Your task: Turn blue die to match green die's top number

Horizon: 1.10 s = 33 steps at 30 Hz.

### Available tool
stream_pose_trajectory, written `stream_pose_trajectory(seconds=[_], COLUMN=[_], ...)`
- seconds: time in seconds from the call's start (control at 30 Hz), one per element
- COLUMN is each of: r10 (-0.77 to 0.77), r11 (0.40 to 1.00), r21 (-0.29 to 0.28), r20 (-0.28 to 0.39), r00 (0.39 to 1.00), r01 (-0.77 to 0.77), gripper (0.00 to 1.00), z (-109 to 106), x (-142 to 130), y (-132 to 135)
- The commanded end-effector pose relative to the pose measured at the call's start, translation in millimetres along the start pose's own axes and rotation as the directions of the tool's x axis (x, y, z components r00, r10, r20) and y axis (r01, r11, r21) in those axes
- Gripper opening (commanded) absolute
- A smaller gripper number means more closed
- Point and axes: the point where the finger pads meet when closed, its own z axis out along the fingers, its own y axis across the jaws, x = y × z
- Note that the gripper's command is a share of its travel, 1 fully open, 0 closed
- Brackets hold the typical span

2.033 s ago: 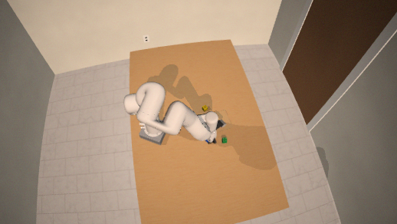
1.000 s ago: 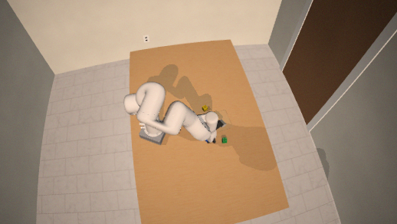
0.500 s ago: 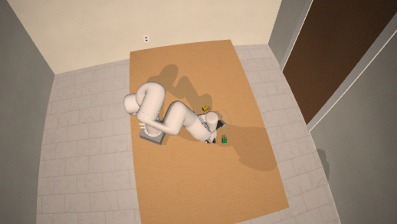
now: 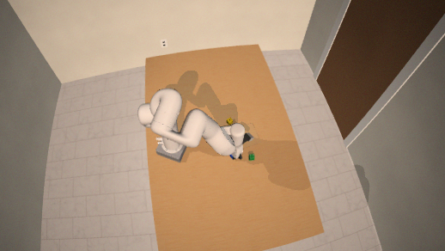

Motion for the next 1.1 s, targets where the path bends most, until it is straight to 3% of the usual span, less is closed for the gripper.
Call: stream_pose_trajectory(seconds=[0.0, 1.07], r10=[-0.001, -0.001], r11=[1.000, 1.000], r21=[0.001, 0.001], r20=[-0.003, -0.002], r00=[1.000, 1.000], r01=[0.001, 0.001], gripper=[0.27, 0.27], z=[-13, -84], x=[0, 0], y=[1, 1])
